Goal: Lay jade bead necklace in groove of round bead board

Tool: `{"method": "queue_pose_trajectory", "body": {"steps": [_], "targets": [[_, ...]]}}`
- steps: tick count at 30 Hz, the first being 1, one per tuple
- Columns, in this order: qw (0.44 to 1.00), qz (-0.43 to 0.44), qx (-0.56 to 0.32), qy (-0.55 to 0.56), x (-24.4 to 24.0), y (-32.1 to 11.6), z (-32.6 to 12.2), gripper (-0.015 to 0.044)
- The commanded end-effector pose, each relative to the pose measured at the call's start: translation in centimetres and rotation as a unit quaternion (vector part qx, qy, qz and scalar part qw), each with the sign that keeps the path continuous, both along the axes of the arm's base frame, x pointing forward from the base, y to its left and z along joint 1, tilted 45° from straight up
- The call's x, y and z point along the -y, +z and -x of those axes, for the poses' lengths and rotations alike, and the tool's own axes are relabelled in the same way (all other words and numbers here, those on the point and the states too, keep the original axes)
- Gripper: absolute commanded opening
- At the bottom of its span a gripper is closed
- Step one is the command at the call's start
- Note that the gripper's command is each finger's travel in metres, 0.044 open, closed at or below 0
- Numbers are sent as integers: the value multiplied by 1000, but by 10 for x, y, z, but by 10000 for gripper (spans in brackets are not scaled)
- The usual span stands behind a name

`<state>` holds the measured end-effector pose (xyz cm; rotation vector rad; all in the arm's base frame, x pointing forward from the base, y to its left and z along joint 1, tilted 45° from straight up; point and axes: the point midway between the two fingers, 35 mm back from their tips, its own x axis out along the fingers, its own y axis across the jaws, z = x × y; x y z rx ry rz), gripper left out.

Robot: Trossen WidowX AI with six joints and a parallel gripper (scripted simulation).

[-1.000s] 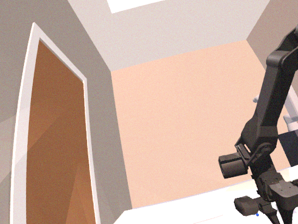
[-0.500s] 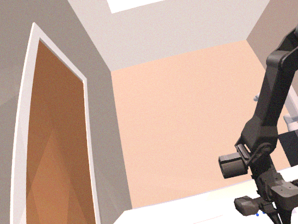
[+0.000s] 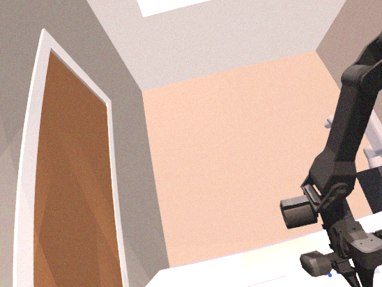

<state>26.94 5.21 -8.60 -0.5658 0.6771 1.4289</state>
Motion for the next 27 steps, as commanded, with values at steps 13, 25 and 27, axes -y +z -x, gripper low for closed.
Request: {"method": "queue_pose_trajectory", "body": {"steps": [13,25,27], "targets": [[1000,-2,-5,-2,6,2,9,0],[1000,-2,-5,-2,9,0,15,0],[1000,-2,-5,-2,9,0,15,0]]}}
